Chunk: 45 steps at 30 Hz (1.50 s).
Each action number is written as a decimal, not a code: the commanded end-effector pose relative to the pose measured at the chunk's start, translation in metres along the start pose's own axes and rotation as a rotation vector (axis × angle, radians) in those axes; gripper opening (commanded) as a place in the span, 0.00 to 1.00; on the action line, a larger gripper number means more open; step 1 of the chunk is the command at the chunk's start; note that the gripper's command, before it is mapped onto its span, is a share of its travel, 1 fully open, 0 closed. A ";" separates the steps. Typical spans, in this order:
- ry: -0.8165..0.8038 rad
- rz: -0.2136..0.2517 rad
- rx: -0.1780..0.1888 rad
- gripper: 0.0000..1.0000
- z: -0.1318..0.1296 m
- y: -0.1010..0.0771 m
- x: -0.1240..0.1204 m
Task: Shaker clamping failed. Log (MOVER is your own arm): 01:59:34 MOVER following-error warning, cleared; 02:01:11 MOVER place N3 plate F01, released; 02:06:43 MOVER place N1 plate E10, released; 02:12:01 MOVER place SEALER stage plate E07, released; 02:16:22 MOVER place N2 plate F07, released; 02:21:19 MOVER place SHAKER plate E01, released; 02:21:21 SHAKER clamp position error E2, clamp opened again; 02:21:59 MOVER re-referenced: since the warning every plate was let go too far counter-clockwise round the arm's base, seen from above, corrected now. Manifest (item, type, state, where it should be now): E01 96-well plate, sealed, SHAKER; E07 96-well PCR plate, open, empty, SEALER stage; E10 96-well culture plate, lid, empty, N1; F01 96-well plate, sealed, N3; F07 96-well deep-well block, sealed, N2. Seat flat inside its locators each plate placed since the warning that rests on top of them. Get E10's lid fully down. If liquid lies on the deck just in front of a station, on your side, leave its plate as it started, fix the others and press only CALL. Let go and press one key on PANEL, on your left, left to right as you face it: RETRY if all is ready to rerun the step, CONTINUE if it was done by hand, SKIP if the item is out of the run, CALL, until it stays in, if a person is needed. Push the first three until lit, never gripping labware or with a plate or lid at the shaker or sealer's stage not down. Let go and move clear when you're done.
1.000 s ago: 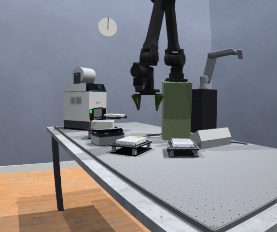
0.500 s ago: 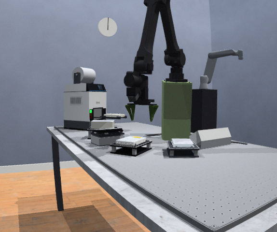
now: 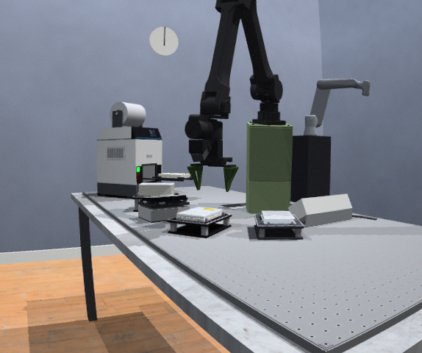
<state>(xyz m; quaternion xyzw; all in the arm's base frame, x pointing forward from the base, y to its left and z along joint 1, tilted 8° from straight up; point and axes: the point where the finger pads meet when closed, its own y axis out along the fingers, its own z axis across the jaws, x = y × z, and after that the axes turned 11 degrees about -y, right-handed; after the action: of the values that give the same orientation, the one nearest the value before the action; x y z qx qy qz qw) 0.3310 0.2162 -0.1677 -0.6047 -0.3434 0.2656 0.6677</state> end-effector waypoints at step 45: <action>0.006 -0.001 -0.002 1.00 -0.011 0.015 0.065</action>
<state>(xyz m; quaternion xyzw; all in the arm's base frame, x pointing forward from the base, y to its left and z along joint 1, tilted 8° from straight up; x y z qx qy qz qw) 0.3724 0.2511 -0.1677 -0.6041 -0.3476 0.2608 0.6680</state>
